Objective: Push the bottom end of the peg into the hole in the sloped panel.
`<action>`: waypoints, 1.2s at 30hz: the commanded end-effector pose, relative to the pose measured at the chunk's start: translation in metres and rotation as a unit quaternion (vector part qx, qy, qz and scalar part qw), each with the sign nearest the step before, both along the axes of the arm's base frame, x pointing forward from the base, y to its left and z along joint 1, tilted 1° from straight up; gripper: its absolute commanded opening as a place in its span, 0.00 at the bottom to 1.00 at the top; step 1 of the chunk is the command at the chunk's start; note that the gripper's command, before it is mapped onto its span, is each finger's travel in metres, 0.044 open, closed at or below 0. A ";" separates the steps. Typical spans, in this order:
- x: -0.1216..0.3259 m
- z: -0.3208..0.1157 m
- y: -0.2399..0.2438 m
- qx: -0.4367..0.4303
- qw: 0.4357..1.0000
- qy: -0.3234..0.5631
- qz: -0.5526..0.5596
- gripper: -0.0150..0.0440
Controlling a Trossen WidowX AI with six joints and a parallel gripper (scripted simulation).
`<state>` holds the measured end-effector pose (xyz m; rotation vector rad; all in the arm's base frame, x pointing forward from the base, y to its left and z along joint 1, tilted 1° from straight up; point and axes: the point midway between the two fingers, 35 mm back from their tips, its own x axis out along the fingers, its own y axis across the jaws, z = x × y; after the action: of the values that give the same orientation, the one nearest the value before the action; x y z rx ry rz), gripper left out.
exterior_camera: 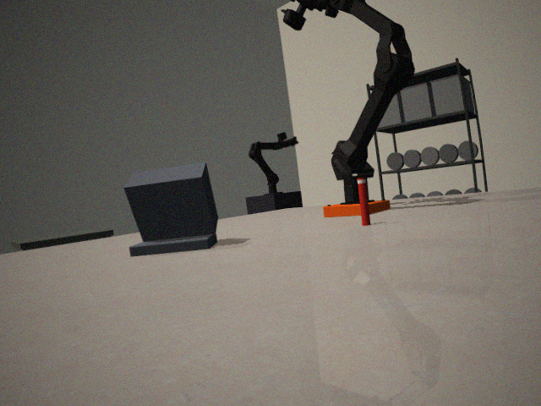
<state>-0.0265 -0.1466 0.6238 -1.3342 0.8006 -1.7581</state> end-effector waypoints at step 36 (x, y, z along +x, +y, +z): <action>0.100 -0.097 -0.103 0.214 0.933 -0.115 0.265 1.00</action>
<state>0.0633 -0.2433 0.5370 -0.9524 0.5801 -1.2393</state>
